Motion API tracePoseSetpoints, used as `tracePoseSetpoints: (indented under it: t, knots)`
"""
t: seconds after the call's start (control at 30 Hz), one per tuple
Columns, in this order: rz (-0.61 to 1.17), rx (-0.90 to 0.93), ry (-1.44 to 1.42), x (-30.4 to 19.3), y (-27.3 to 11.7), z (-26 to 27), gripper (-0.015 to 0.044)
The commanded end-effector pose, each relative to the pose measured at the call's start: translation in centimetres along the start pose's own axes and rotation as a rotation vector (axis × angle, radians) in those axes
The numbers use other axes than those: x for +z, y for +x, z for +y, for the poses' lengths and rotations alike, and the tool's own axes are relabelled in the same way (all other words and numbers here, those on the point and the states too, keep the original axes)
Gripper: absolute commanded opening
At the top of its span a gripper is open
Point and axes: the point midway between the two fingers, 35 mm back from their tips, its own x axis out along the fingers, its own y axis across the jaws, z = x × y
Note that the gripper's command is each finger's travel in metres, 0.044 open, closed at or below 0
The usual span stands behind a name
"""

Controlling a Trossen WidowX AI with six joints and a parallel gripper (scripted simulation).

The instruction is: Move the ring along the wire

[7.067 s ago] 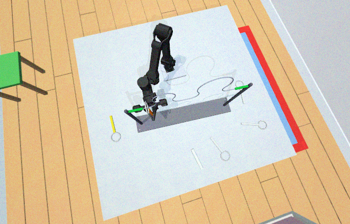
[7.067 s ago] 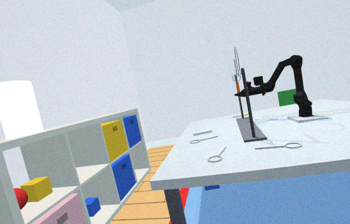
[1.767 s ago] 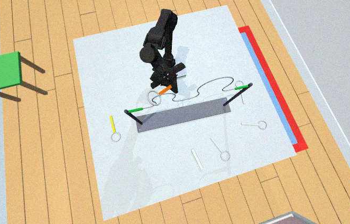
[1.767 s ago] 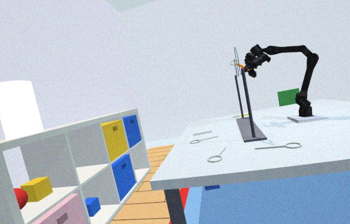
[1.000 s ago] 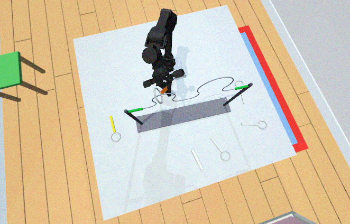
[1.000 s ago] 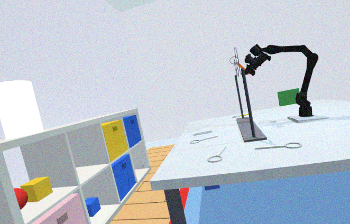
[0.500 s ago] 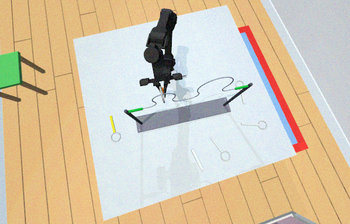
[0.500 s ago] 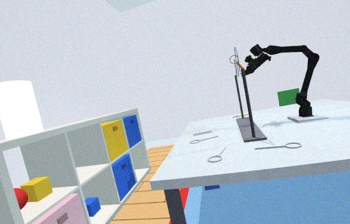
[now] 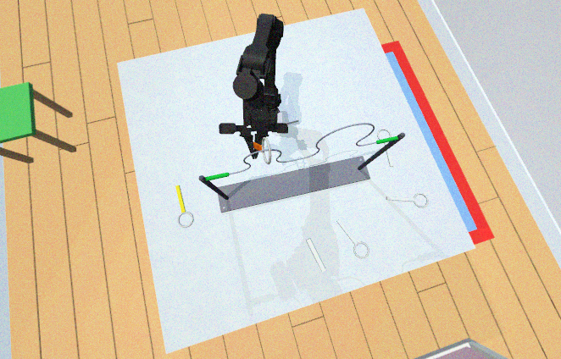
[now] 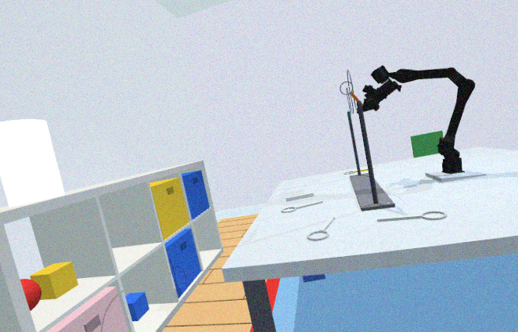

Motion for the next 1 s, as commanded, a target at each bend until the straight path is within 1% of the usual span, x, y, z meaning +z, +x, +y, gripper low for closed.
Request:
tracePoseSetpoints:
  t: [0.0,0.97]
  knots:
    - [-0.007,-0.043,-0.067,0.0,-0.1,-0.5,-0.0150]
    - [-0.062,-0.363,-0.591,1.3,-0.5,-4.3,-0.0150]
